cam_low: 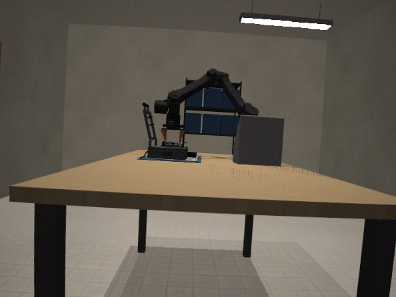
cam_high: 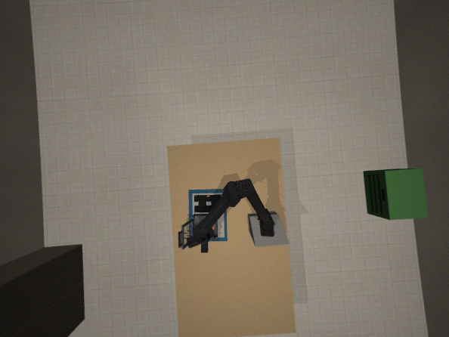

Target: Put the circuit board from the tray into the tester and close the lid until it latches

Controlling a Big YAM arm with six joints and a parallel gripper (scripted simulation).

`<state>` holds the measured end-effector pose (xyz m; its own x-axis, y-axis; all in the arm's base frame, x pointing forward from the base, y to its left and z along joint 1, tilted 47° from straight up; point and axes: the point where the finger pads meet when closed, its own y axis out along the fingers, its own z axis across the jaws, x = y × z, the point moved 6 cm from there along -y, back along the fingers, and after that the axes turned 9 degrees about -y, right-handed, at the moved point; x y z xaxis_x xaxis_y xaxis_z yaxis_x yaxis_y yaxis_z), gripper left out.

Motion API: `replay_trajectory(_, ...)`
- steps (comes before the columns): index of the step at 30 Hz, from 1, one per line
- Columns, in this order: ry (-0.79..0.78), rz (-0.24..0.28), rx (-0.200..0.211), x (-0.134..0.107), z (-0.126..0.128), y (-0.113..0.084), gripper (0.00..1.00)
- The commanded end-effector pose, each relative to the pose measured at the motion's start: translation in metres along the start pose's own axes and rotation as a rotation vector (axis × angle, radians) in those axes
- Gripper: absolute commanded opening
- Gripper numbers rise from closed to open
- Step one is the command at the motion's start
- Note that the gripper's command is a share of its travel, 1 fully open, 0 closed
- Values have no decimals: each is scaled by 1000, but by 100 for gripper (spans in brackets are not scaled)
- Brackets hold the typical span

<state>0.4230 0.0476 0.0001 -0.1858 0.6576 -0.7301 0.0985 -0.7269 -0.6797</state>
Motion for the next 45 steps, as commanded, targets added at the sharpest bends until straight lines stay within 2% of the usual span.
replay_trajectory(1,37,-5,-61,-7,-23,-16,72)
replay_trajectory(29,37,-4,-52,-9,-22,-11,72)
replay_trajectory(30,37,-4,-52,-9,-22,-11,92)
replay_trajectory(45,27,-4,-37,-7,-17,-8,92)
